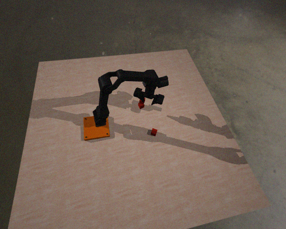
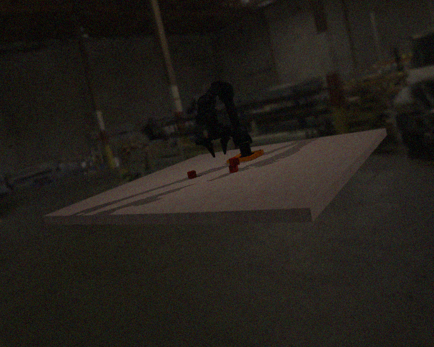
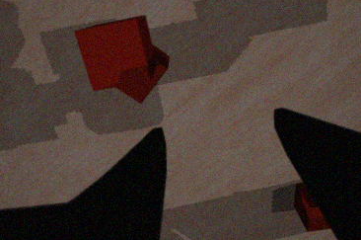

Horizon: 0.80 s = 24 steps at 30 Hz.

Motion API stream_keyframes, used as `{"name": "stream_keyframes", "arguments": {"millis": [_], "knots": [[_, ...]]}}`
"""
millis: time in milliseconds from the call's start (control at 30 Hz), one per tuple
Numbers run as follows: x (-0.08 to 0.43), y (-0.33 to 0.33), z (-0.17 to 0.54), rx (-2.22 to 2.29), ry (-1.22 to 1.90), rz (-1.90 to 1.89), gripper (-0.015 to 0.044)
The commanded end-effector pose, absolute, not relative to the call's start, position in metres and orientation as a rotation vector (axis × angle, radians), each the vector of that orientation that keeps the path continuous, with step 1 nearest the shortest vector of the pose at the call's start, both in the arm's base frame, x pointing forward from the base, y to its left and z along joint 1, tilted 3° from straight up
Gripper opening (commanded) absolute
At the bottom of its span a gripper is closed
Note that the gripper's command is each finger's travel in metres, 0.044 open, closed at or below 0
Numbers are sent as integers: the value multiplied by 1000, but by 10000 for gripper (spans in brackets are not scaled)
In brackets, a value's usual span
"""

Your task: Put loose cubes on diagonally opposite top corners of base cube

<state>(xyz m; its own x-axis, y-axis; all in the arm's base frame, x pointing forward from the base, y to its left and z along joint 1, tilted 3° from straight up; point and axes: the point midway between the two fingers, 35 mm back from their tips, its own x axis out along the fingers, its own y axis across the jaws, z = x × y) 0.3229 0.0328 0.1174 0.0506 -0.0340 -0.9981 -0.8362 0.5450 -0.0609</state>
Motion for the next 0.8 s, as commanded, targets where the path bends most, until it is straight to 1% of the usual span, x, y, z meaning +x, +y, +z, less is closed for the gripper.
{"name": "stream_keyframes", "arguments": {"millis": [0, 267, 533, 667, 767], "knots": [[330, 1, 127, -810, 1396, 724, 265], [333, -70, 144, -805, 1399, 706, 265], [319, -140, 161, -799, 1409, 689, 265], [317, -146, 161, -798, 1410, 688, 265], [320, -148, 143, -798, 1410, 687, 265]]}}
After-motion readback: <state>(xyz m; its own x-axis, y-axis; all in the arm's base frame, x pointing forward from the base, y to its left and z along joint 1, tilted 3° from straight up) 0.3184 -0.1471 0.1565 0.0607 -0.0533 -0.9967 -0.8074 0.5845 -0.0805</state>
